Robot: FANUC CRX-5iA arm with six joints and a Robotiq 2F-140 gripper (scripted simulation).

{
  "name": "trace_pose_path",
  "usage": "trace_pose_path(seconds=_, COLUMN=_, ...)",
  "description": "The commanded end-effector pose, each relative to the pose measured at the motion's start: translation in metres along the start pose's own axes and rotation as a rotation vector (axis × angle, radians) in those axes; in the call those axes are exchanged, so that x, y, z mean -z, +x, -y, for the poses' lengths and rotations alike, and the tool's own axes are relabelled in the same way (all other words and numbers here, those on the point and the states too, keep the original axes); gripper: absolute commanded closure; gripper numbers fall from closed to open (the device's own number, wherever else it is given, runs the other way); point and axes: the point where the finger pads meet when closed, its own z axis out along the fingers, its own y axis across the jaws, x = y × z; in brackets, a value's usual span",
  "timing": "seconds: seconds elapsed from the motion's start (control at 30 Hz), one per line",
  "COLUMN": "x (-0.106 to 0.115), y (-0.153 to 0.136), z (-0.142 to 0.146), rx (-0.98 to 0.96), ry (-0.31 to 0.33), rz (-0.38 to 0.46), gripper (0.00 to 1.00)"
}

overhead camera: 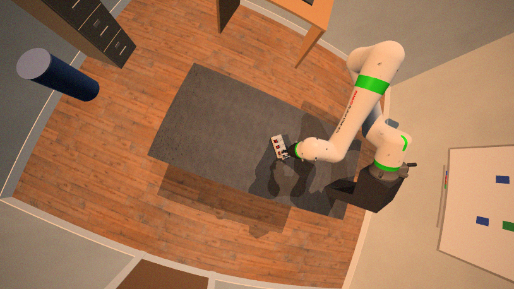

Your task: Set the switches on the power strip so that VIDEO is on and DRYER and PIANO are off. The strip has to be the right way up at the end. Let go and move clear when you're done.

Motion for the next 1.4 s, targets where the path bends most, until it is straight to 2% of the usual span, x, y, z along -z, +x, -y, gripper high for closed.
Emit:
trace_pose_path(seconds=0.0, x=0.0002, y=-0.0001, z=0.0002, rx=0.0, ry=0.0, rz=0.0, gripper=1.0)
trace_pose_path(seconds=1.37, x=-0.0089, y=-0.0001, z=0.0002, rx=0.0, ry=0.0, rz=0.0, gripper=1.0)
